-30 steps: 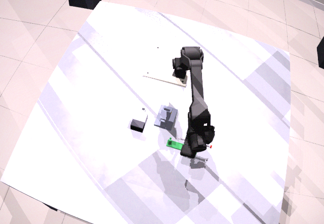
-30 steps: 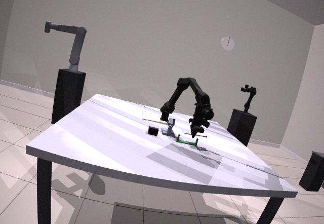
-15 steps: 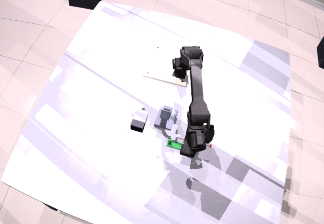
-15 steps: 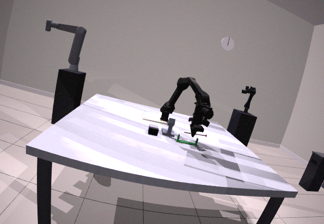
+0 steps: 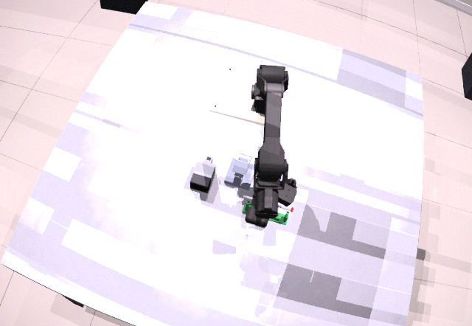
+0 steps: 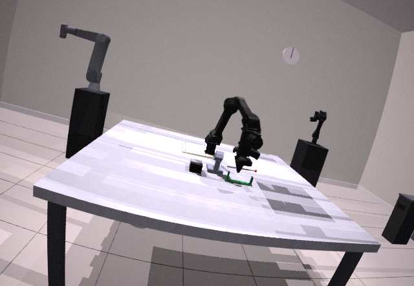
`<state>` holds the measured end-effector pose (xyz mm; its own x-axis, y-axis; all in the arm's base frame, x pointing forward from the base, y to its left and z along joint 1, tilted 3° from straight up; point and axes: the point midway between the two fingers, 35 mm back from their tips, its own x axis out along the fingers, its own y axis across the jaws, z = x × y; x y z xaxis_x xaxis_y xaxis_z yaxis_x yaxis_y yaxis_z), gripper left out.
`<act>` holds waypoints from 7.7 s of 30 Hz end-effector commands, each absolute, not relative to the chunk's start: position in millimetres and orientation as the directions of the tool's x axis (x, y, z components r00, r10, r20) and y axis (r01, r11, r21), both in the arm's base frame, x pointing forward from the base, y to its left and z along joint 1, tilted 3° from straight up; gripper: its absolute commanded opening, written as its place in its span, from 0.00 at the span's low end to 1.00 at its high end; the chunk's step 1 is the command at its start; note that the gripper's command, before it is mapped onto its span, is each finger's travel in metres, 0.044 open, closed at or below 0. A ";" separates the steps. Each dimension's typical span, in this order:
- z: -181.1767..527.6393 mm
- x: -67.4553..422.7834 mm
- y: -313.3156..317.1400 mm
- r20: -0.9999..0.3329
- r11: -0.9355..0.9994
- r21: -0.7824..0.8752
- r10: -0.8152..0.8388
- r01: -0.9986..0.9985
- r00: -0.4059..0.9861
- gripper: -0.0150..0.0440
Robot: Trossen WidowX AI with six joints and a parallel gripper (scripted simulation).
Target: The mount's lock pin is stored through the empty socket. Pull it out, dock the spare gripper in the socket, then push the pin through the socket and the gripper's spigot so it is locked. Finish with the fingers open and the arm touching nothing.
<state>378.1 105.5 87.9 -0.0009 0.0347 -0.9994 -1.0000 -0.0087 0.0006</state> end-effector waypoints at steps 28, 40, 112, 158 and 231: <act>57.2 383.0 97.5 -0.999 -0.016 -0.011 0.037 -1.000 0.011 0.25; 54.8 382.5 97.4 -0.999 -0.017 -0.013 0.038 -1.000 0.012 0.25; 144.2 358.5 94.1 -0.997 -0.014 0.080 0.015 -0.997 -0.081 1.00; 122.2 363.1 -94.1 -0.997 0.999 -0.043 -0.041 -0.027 0.064 1.00; 95.4 360.0 -93.6 -0.997 0.999 -0.043 -0.041 -0.027 0.064 0.25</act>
